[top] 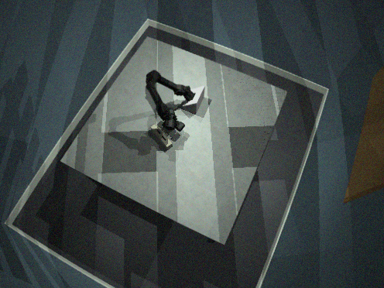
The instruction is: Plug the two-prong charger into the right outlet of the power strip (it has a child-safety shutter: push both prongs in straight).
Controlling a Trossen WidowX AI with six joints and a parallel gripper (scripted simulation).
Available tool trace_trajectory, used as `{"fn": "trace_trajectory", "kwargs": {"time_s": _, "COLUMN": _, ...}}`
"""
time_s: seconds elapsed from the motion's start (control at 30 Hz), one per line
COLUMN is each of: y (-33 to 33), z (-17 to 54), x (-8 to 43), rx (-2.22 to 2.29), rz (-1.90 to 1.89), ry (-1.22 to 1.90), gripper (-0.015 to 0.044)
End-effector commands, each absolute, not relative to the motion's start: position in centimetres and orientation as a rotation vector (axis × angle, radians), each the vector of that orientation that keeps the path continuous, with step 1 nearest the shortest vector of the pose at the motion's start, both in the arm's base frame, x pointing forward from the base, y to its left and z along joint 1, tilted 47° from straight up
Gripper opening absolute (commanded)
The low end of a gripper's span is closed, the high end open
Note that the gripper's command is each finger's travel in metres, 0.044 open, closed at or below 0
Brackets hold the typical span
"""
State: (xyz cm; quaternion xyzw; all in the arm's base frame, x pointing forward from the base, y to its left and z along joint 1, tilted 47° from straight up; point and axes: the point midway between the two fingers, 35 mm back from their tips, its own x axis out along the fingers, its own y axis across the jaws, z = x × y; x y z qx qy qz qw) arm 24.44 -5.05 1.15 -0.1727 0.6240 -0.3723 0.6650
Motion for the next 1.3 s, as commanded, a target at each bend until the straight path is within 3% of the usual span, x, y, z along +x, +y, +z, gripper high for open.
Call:
{"fn": "trace_trajectory", "kwargs": {"time_s": 0.0, "y": -5.4, "z": 1.4, "x": 24.1, "rx": -0.326, "rz": -0.895, "ry": 1.366, "gripper": 0.0}}
{"fn": "trace_trajectory", "kwargs": {"time_s": 1.27, "y": -7.6, "z": 3.3, "x": 27.6, "rx": -0.216, "rz": -0.982, "ry": 1.298, "gripper": 0.0}}
